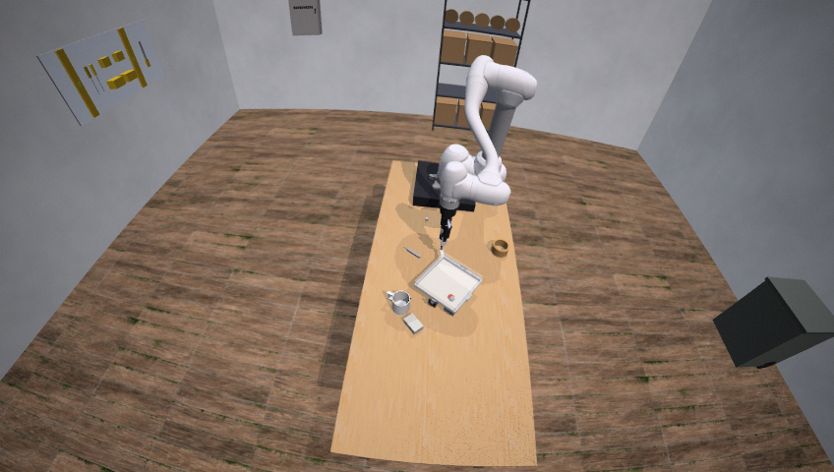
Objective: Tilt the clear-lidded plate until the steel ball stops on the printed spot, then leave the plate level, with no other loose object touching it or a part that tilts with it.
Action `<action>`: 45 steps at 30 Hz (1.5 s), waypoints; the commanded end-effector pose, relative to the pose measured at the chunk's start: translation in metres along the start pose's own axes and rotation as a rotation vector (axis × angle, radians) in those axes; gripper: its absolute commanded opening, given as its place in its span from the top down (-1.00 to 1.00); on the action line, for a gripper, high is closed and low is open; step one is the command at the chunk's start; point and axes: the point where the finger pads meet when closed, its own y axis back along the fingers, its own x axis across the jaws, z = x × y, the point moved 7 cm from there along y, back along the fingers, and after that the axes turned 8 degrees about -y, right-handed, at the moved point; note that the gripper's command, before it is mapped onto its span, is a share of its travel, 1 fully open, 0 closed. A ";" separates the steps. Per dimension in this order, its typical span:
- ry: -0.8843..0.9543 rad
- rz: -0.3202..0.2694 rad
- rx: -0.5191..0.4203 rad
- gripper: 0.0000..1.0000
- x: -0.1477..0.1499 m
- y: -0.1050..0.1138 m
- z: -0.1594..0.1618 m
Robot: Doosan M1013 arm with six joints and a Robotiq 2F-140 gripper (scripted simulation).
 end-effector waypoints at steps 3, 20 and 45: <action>0.000 0.001 0.000 1.00 0.000 0.000 0.000; 0.000 0.001 0.000 1.00 -0.002 0.004 0.000; 0.000 0.001 0.000 1.00 0.000 0.001 0.000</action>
